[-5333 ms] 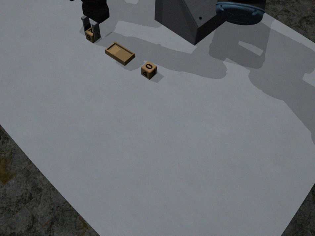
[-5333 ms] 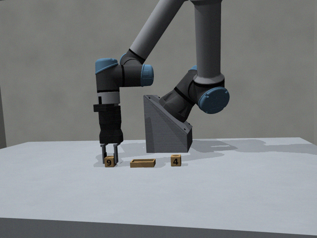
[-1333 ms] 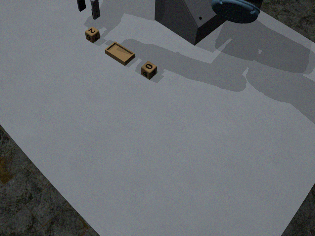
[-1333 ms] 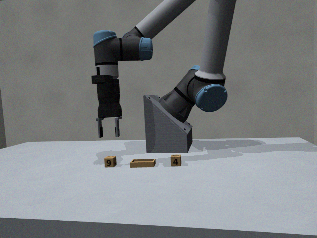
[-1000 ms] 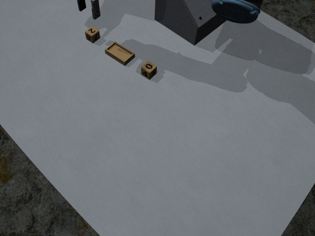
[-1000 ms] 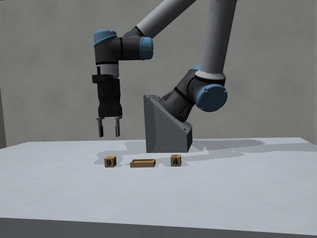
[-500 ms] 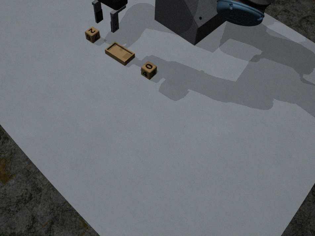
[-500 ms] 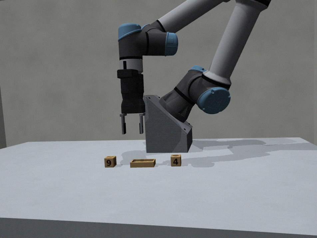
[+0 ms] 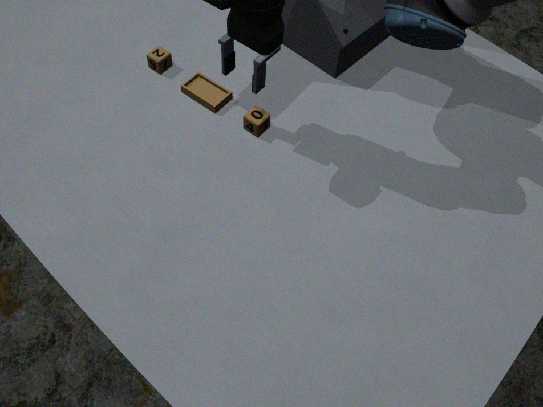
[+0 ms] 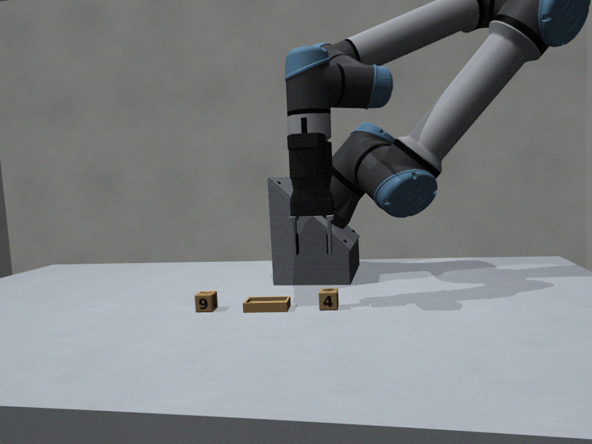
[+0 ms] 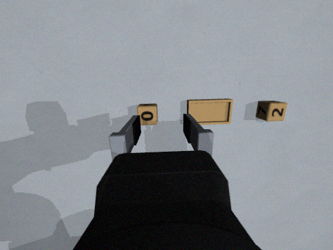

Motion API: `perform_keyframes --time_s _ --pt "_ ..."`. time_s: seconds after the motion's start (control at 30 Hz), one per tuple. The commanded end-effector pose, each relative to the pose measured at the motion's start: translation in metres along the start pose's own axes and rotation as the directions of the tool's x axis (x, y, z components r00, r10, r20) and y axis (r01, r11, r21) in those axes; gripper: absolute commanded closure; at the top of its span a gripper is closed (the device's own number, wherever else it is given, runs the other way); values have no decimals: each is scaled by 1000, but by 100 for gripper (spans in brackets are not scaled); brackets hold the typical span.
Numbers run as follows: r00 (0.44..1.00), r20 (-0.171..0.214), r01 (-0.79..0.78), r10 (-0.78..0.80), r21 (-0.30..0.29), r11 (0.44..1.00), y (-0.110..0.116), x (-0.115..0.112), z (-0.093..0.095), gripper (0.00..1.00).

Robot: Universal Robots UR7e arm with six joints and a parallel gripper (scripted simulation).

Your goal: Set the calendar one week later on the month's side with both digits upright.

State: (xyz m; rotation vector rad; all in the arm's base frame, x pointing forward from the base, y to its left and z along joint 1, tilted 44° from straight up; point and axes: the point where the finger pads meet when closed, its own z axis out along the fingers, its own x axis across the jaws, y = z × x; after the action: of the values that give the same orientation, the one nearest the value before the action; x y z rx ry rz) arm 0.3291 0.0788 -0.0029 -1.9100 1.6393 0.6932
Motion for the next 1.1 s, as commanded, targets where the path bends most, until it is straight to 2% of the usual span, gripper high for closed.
perform_keyframes --time_s 0.0,0.17,0.2,1.07 --pt "1000 12 -11 11 -1 1000 5 -21 6 0" --pt "1000 12 -11 11 -1 1000 6 -24 7 0" --pt "1000 12 -11 11 -1 1000 6 -24 7 10" --pt "1000 11 -11 11 0 1000 6 -23 6 10"
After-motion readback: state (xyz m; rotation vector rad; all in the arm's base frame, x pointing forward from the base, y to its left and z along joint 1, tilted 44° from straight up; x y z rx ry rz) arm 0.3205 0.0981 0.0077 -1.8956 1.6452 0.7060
